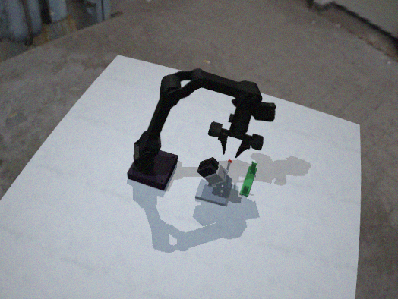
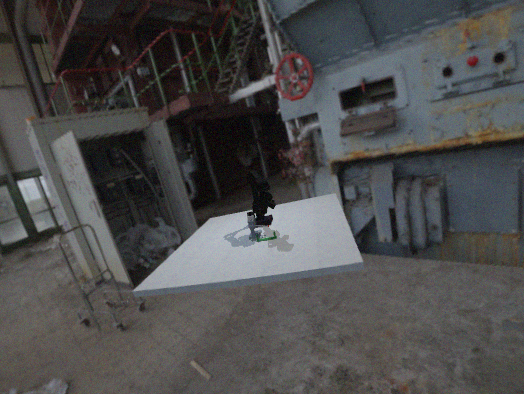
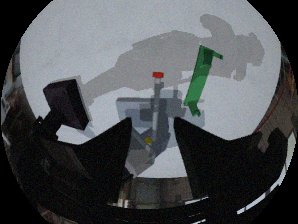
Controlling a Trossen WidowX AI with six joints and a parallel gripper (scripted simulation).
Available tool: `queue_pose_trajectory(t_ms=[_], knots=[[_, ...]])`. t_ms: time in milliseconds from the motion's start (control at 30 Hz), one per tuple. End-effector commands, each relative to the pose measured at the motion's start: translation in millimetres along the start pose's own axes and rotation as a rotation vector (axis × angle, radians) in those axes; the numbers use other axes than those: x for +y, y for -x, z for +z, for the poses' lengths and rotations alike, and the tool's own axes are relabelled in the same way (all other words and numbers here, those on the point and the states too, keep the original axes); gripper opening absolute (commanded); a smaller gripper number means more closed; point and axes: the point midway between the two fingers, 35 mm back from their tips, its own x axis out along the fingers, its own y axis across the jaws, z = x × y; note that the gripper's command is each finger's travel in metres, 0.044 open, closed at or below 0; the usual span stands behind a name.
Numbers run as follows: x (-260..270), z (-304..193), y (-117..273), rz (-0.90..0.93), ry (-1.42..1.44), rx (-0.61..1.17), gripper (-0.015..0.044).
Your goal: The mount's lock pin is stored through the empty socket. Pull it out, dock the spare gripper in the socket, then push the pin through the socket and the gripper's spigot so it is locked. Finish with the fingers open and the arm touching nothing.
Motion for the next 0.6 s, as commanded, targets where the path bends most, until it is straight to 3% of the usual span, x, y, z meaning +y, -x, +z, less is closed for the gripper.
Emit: queue_pose_trajectory(t_ms=[0, 100, 400, 567], knots=[[0.4, 3.7, 8.1, 0.001, -0.001, -0.002, 0.02], [0.6, 5.9, 14.6, 0.0, 0.0, 0.0, 0.02], [0.3, 2.7, 8.4, 0.0, 0.001, 0.003, 0.0436], [0.3, 2.7, 8.4, 0.0, 0.001, 0.003, 0.044]])
